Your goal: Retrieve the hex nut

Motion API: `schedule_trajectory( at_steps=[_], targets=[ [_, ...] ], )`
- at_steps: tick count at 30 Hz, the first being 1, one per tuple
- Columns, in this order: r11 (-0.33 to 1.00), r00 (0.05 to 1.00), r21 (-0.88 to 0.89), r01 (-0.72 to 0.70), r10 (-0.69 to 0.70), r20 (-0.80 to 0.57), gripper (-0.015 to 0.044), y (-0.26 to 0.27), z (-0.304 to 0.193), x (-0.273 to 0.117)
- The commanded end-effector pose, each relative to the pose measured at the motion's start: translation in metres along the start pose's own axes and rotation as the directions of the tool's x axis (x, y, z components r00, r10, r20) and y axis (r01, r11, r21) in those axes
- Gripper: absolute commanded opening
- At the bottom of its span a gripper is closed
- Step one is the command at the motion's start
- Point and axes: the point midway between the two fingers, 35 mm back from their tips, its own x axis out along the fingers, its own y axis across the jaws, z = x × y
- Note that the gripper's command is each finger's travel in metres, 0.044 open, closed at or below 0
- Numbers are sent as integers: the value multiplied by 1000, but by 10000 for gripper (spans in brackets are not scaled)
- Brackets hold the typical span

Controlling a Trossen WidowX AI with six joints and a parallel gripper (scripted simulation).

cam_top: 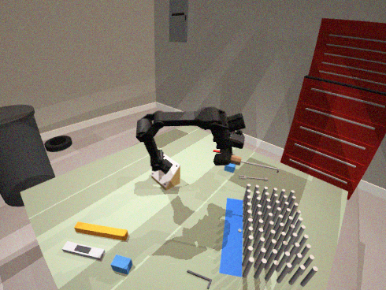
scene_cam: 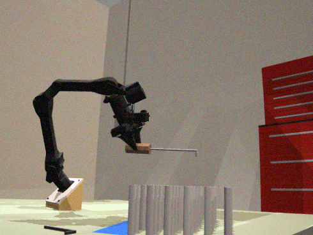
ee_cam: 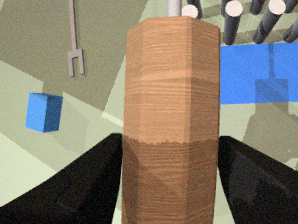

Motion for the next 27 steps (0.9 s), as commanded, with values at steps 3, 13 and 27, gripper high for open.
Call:
schedule_trajectory(
  at_steps=[3,13,27],
  targets=[
    [1000,1000,10,-4,4,11,0,49,7,7],
    [1000,1000,31,5,-5,17,0,129,1,25],
    [994,998,103,39,-45,54,0,229,-30,59]
  ],
)
